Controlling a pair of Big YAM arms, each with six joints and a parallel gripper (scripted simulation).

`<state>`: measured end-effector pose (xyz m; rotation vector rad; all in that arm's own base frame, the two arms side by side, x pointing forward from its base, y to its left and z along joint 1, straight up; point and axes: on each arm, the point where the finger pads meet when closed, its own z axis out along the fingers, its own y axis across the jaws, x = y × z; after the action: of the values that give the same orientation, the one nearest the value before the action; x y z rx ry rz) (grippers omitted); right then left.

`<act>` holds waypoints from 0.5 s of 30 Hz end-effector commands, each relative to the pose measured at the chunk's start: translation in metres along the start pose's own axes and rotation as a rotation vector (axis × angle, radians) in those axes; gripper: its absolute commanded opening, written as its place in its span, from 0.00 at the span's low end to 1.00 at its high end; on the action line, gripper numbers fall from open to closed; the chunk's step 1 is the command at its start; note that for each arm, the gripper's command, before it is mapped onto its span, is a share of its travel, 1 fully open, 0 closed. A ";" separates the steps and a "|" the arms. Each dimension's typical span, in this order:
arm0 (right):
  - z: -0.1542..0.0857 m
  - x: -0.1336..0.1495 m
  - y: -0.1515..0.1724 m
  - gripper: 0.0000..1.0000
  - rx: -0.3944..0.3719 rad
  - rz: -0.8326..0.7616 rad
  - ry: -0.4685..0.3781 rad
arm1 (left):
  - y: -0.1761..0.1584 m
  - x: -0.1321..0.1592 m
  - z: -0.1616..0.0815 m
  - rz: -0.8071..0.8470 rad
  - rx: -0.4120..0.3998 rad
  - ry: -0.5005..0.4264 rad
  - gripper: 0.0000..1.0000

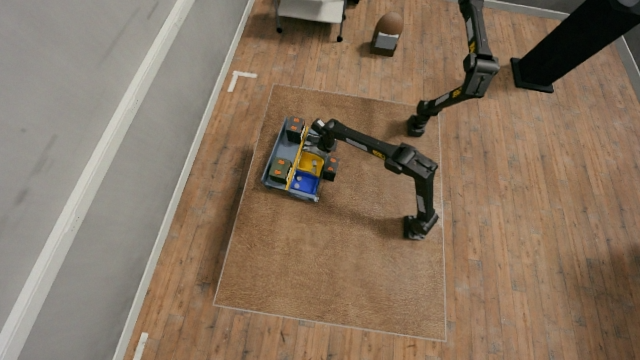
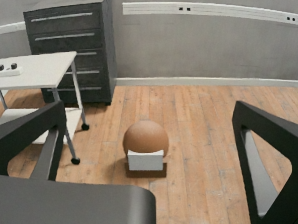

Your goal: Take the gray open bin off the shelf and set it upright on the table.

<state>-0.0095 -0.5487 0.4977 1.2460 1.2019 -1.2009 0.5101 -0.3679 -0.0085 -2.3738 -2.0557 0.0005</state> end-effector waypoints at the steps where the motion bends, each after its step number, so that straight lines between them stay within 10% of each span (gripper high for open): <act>1: -0.004 -0.003 -0.004 1.00 0.006 -0.017 -0.020 | -0.002 0.004 0.009 0.002 0.024 0.015 0.00; 15: -0.004 -0.003 -0.004 1.00 0.006 -0.017 -0.020 | 0.001 0.002 -0.006 0.002 0.002 0.004 0.00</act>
<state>-0.0095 -0.5487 0.4977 1.2460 1.2019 -1.2009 0.5101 -0.3679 -0.0085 -2.3737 -2.0556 0.0006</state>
